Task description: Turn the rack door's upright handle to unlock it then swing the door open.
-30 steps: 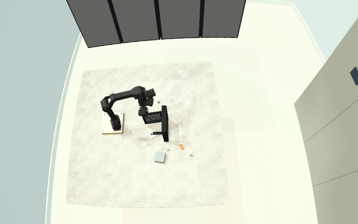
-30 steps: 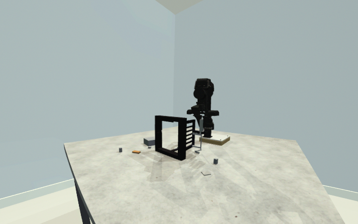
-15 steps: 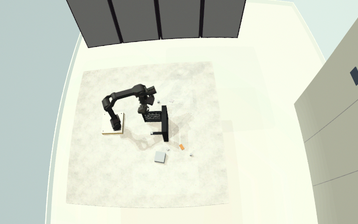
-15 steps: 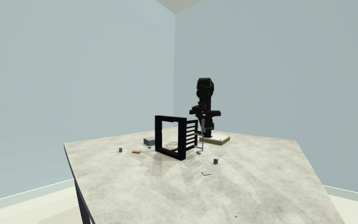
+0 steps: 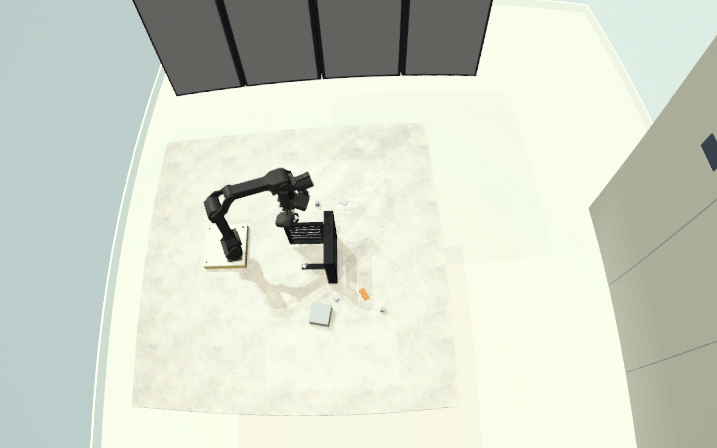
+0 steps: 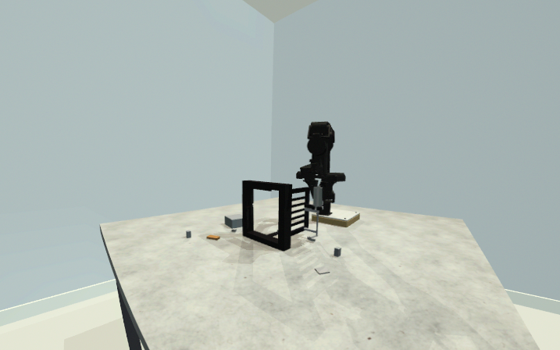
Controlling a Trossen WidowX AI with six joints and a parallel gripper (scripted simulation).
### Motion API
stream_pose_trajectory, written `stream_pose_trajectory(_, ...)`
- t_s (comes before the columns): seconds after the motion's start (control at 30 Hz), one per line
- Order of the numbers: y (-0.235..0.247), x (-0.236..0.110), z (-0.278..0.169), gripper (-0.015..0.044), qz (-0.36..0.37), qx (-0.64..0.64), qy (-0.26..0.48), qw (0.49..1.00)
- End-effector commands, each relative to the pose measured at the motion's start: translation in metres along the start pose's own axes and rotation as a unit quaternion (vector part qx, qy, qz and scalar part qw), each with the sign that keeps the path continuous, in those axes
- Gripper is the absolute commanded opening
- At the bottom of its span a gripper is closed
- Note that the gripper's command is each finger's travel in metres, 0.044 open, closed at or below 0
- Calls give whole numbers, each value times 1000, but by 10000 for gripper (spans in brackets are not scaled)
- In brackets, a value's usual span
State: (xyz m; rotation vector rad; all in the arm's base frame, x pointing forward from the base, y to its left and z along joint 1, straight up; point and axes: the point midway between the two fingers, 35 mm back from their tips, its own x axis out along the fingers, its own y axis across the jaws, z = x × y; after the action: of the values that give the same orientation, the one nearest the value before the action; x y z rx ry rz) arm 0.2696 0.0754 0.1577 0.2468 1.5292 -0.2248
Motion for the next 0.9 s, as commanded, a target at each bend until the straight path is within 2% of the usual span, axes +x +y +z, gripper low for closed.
stream_pose_trajectory(0.0, 0, 0, 0, 280, -1, 3, 0, 1000)
stream_pose_trajectory(0.87, 1, -31, 2, 280, 4, 2, -8, 1000)
